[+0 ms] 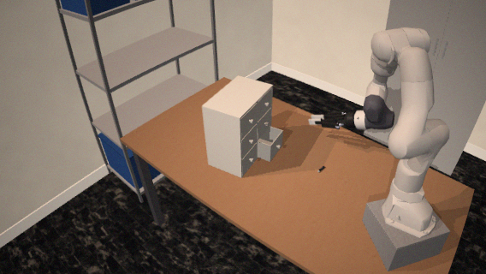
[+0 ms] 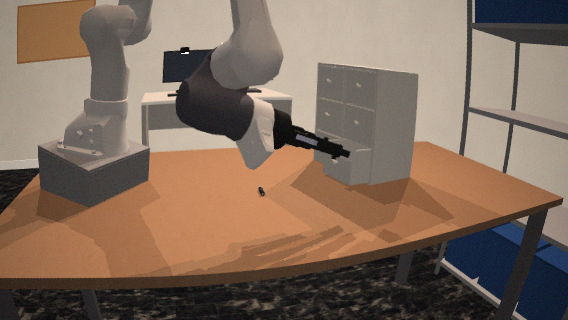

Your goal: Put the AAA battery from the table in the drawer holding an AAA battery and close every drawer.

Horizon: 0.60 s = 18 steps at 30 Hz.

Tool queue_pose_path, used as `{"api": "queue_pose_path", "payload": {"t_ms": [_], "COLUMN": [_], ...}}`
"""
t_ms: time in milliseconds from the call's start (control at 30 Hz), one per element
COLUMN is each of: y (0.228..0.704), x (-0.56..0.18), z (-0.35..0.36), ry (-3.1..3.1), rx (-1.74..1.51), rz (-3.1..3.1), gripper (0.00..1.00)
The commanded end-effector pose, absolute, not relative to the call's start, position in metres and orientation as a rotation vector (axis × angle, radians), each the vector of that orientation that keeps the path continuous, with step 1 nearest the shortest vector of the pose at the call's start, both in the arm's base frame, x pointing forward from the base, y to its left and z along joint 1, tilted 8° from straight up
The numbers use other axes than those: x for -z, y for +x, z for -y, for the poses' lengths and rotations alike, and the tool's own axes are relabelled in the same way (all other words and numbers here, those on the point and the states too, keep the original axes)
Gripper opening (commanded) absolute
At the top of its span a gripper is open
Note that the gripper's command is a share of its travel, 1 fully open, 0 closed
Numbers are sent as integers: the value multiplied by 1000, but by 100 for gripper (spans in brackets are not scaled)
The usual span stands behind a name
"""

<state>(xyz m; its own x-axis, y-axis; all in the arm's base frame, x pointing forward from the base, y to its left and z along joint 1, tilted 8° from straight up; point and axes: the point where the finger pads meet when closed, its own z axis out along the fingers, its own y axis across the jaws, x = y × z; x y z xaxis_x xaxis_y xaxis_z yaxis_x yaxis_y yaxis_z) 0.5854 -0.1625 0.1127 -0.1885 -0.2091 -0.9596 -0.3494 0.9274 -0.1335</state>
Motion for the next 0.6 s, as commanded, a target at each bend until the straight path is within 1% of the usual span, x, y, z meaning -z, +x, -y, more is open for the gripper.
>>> {"api": "queue_pose_path", "payload": {"t_ms": [0,567], "y": [586,588], "x": [-117,-129], "z": [171,195], "ry": [-399,-399], "rx": [-152,-152], "rz": [-1784,-1784], "gripper": [20,20]}}
